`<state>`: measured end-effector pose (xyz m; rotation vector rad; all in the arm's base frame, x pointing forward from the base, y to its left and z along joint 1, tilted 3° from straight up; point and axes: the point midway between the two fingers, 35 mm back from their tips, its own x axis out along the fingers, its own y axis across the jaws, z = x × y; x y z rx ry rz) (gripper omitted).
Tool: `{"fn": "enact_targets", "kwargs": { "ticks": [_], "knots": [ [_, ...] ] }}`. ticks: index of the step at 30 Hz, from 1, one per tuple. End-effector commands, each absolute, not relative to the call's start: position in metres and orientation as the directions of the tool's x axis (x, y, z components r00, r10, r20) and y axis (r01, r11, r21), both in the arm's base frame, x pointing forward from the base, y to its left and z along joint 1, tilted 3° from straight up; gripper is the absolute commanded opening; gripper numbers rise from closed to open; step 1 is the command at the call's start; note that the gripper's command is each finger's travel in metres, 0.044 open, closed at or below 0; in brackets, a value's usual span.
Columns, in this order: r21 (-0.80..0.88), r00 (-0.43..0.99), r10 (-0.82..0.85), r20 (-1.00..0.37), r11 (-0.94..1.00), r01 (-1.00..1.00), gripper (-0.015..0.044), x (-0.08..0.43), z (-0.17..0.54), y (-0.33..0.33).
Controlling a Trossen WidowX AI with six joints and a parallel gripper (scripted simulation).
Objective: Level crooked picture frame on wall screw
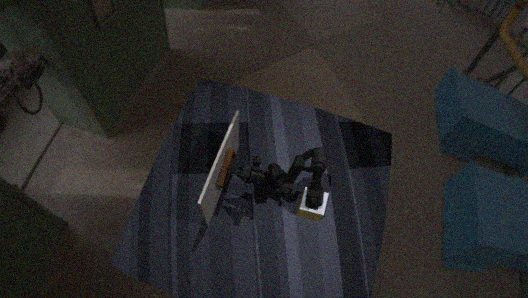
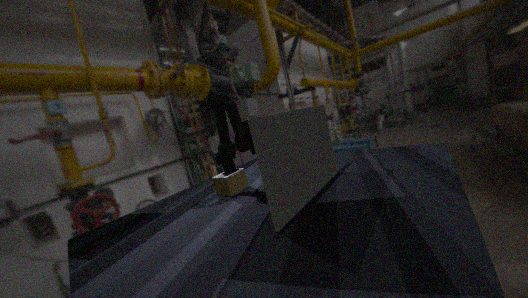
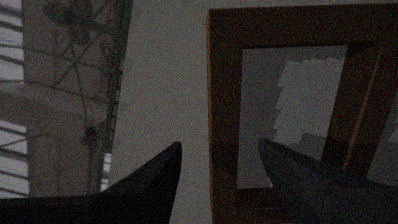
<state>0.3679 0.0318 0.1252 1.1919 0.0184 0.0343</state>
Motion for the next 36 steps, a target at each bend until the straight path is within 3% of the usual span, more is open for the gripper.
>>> {"fn": "enact_targets", "kwargs": {
  "ticks": [1,36],
  "knots": [
    [0.930,0.999,0.039,-0.007,0.367,-0.008,0.0260,0.375,0.122,0.032],
    [0.930,0.999,0.039,-0.006,0.367,-0.009,0.0260,0.387,0.122,0.033]
  ]
}}
